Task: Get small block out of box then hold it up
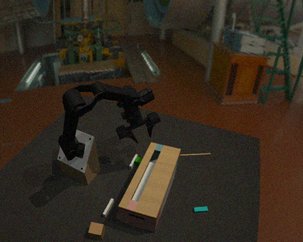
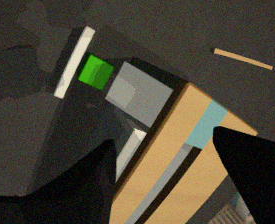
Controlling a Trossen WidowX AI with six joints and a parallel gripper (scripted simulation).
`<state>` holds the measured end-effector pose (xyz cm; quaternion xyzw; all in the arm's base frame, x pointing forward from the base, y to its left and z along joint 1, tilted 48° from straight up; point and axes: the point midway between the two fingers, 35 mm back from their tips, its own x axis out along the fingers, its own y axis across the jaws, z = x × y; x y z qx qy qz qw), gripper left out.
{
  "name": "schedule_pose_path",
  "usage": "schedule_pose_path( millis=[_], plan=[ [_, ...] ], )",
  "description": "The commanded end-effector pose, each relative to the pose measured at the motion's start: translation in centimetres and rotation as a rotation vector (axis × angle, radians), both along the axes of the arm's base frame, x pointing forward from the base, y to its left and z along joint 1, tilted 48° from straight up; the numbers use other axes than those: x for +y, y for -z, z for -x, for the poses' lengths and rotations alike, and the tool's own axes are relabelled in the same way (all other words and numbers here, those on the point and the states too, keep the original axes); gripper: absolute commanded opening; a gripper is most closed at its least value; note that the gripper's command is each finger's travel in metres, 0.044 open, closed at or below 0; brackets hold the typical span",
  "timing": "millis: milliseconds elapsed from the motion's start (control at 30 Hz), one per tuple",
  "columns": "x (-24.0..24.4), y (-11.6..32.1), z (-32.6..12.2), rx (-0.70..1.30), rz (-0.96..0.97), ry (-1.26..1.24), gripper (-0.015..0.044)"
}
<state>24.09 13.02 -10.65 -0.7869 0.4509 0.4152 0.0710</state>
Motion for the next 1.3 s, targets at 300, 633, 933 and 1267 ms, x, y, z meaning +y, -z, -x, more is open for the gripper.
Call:
schedule_pose_path(
  millis=[300, 633, 933, 1267],
  plan=[
    [-0.1, 0.2, 1.1, 0.560, 0.337, -0.698, 0.0285],
    [-0.1, 0.2, 1.1, 0.560, 0.337, -0.698, 0.0285],
    [-7.0, 6.6, 1.8, 0.560, 0.341, -0.696, 0.0285],
    [-7.6, 7.3, 1.8, 0.560, 0.340, -0.697, 0.0285]
  ],
)
